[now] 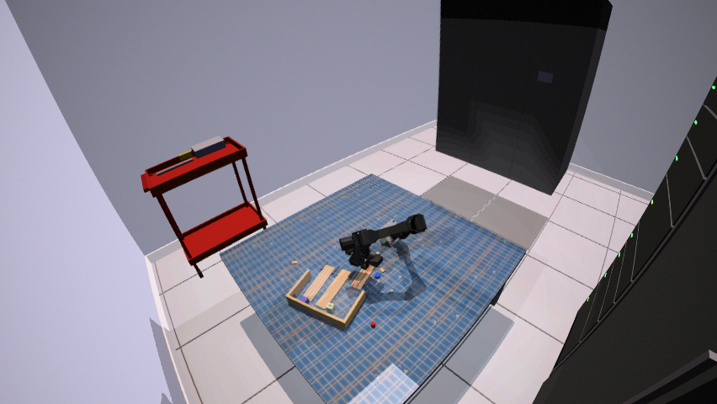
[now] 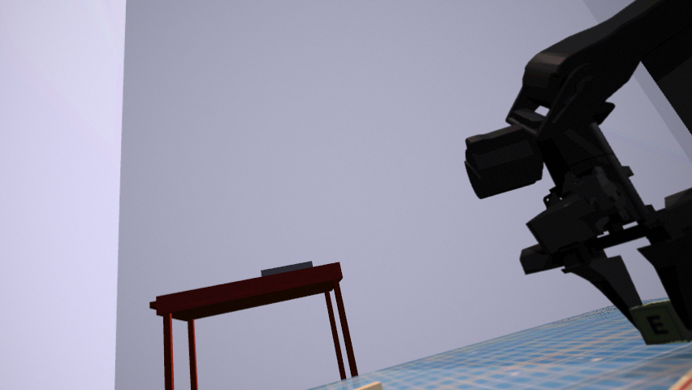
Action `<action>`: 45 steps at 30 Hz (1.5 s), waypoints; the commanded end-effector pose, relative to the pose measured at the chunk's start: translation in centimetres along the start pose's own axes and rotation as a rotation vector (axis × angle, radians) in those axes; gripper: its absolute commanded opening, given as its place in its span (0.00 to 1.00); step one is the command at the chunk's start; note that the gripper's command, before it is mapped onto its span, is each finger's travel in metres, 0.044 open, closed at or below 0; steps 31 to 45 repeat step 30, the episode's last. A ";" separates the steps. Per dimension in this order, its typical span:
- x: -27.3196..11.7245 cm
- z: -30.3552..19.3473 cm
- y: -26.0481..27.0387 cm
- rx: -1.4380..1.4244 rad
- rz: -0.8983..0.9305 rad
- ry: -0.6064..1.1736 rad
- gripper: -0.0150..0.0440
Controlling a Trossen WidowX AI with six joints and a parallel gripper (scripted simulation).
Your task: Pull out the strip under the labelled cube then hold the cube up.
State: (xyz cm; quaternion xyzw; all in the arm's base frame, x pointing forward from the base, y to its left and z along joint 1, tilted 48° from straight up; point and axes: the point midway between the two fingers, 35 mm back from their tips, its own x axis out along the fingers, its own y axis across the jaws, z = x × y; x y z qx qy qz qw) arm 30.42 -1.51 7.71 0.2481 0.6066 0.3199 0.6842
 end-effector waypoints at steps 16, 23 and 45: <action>-3.5 -0.8 0.0 -0.007 -0.006 0.004 0.25; -3.5 -0.8 0.0 -0.007 -0.006 0.004 0.25; -3.5 -0.8 0.0 -0.007 -0.006 0.004 0.25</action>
